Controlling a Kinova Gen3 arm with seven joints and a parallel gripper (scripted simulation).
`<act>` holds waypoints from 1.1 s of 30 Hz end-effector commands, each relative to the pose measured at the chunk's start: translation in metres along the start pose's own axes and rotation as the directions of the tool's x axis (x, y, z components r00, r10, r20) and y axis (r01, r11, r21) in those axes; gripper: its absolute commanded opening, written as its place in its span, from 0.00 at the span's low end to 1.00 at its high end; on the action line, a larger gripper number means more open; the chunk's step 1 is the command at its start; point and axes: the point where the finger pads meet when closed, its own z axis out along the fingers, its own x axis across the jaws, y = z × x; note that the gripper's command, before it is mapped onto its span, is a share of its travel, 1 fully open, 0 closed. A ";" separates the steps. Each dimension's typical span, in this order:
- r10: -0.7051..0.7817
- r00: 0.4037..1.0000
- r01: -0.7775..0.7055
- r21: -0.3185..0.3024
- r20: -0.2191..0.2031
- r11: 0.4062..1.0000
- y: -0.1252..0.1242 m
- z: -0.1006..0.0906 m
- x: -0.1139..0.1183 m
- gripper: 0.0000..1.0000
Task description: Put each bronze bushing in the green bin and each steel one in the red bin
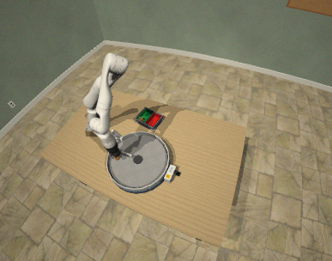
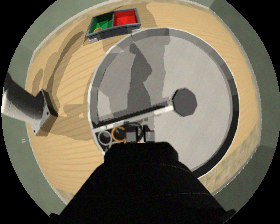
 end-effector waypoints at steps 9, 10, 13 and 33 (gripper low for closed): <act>-0.001 1.000 0.001 0.000 -0.002 1.000 0.000 -0.027 0.001 0.00; -0.001 1.000 0.001 0.000 -0.002 1.000 0.000 -0.027 0.001 0.00; -0.001 1.000 0.001 0.000 -0.002 1.000 0.000 -0.038 0.001 0.00; 0.001 1.000 -0.001 -0.001 -0.001 1.000 -0.034 -0.054 -0.005 0.00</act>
